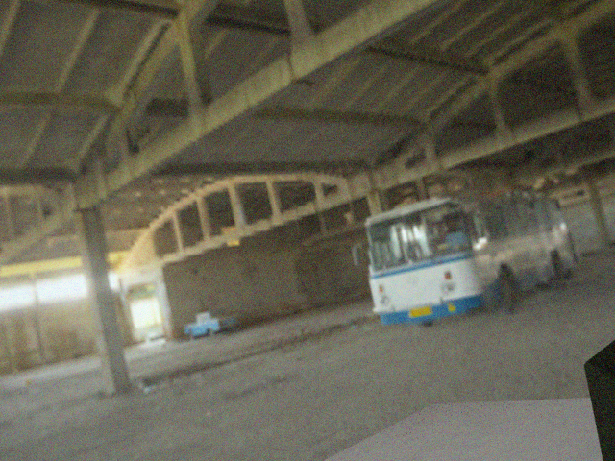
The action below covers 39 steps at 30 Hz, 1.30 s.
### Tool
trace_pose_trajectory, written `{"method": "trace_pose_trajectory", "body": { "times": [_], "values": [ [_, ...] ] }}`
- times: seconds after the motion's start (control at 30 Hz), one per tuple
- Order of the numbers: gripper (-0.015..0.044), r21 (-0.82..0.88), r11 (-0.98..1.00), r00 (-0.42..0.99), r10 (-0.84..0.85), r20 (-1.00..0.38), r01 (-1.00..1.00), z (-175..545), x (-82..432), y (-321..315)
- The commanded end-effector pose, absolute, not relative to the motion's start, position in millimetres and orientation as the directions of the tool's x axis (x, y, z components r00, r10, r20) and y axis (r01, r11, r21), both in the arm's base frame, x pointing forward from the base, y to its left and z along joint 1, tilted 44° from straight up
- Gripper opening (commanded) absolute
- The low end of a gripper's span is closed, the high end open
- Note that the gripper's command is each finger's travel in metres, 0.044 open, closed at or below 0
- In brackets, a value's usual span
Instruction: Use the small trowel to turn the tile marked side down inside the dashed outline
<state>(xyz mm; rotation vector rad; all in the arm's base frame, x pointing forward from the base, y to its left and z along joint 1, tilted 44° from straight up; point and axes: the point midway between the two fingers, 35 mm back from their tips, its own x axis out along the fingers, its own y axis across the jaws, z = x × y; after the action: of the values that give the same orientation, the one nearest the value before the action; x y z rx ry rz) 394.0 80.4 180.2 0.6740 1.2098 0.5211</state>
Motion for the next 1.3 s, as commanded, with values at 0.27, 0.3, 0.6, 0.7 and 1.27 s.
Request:
{"method": "trace_pose_trajectory", "body": {
  "times": [0.27,0.3,0.6,0.7,1.27],
  "values": [
    [0.0270,0.704,0.708,0.105,0.696,-0.710,0.065,161,359,117],
    [0.0270,0.704,0.708,0.105,0.696,-0.710,0.065,160,359,117],
    [0.0270,0.704,0.708,0.105,0.696,-0.710,0.065,151,361,126],
    [0.0270,0.704,0.708,0.105,0.696,-0.710,0.065,147,362,129],
    [0.0270,0.705,0.706,0.105,0.698,-0.708,0.065,130,364,147]
  ]
}}
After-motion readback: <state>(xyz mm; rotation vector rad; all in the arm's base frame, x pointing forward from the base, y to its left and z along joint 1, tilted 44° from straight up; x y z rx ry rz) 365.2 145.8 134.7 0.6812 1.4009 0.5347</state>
